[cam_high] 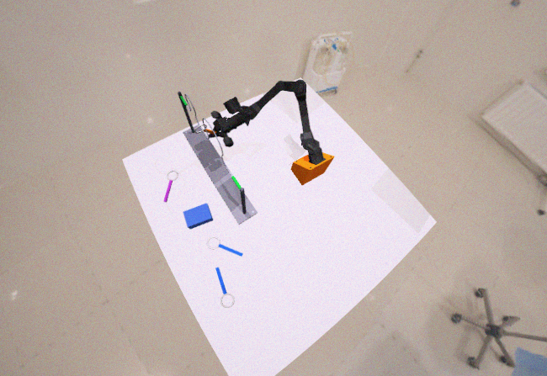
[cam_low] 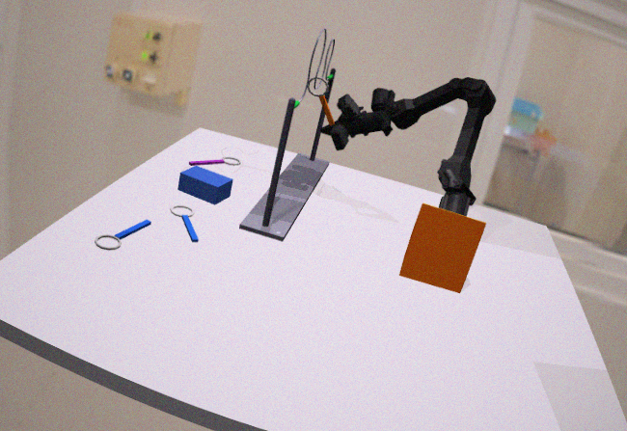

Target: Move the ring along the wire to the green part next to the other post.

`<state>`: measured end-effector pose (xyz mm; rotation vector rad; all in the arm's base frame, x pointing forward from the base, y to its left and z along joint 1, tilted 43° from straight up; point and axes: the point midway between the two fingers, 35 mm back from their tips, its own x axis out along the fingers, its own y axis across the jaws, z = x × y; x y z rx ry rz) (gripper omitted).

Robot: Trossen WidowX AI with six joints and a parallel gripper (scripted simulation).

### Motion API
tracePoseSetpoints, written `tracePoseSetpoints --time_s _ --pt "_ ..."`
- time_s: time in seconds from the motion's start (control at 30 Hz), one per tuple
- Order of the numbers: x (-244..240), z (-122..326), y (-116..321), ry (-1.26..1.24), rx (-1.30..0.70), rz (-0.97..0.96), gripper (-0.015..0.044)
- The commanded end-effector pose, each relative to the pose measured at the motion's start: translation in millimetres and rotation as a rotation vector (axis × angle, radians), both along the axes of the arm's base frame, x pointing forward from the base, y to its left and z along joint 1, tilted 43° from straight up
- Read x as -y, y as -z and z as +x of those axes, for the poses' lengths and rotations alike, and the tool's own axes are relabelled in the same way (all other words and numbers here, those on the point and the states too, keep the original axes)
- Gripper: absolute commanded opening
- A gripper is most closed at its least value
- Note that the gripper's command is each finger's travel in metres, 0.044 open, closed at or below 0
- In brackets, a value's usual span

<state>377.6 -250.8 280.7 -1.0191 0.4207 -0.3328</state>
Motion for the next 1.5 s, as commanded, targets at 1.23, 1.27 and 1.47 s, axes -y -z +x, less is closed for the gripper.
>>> tracePoseSetpoints --time_s 1.23,1.27,1.47 --pt "-54 -5 54 0.004 -0.002 0.295 -0.015" --pt "-55 -5 55 0.004 -0.002 0.304 -0.015" --pt "-66 -5 64 0.005 -0.004 0.366 -0.015"
